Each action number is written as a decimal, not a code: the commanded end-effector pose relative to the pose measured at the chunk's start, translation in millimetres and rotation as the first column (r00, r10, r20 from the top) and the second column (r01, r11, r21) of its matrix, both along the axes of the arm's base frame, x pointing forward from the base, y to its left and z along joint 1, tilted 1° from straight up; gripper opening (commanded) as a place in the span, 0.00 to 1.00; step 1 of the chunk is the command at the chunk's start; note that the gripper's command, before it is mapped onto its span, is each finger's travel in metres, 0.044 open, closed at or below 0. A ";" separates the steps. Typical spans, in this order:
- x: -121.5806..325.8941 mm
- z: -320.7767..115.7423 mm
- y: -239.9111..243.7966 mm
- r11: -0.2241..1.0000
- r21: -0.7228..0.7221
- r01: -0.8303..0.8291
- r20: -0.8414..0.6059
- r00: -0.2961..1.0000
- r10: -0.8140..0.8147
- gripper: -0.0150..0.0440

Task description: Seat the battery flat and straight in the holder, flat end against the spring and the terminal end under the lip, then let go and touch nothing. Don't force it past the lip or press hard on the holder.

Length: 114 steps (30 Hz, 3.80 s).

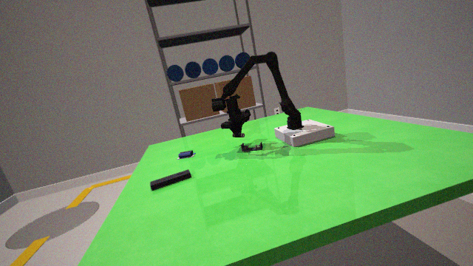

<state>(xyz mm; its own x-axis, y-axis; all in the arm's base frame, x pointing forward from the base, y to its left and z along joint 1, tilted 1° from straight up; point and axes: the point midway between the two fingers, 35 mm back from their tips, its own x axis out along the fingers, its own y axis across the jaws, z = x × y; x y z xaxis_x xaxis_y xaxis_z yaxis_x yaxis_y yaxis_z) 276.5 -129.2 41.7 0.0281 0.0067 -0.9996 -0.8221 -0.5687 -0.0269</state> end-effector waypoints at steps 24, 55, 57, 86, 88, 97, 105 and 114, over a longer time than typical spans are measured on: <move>-1.8 14.8 49.9 0.421 0.023 0.907 -0.027 0.421 -0.907 0.38; -14.9 26.8 103.7 -0.792 -0.002 0.610 -0.058 -0.791 -0.609 0.38; -16.1 27.5 107.0 -0.842 -0.005 0.539 -0.059 -0.841 -0.538 0.38; -14.3 0.8 113.5 -0.938 0.126 0.323 -0.155 -0.928 -0.340 0.38; -13.9 -3.1 113.2 -0.936 0.147 0.319 -0.171 -0.924 -0.342 0.38; -13.4 -11.1 112.7 -0.931 0.194 0.308 -0.206 -0.915 -0.346 0.38; -14.3 -15.5 114.1 -0.924 0.237 0.301 -0.229 -0.907 -0.354 0.38; -16.0 -21.0 116.1 -0.913 0.293 0.285 -0.262 -0.894 -0.364 0.38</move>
